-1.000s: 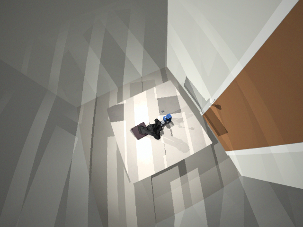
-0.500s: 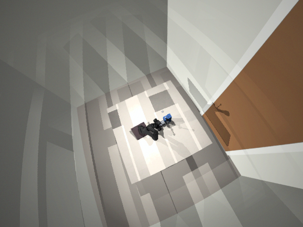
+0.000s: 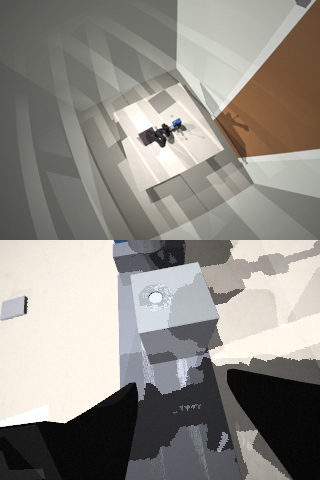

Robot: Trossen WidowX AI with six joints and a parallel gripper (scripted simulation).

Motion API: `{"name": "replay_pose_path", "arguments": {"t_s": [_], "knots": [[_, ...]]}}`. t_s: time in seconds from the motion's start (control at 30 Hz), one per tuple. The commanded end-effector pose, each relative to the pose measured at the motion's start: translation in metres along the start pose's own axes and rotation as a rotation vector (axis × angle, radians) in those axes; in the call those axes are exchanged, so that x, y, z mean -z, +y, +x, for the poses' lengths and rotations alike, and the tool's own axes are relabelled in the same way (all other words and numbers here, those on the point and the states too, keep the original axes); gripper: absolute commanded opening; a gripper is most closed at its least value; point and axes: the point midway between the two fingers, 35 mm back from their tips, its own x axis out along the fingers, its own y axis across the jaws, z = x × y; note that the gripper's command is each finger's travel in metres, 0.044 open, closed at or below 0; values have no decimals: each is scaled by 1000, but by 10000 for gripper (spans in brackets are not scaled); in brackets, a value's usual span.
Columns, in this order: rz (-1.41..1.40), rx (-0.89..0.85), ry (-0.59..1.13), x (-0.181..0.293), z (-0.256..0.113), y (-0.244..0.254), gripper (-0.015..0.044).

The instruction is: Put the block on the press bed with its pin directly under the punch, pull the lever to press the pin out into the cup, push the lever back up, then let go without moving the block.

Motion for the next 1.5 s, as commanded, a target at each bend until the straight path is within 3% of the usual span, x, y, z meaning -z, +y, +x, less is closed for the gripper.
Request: {"name": "replay_pose_path", "arguments": {"t_s": [0.0,0.27,0.63,1.13,1.47], "knots": [[1,1,6,1,-1,0,300],[1,1,6,1,-1,0,300],[1,1,6,1,-1,0,30],[-14,-22,-12,1,1,0,30],[-87,-107,-116,-5,11,-2,30]]}}
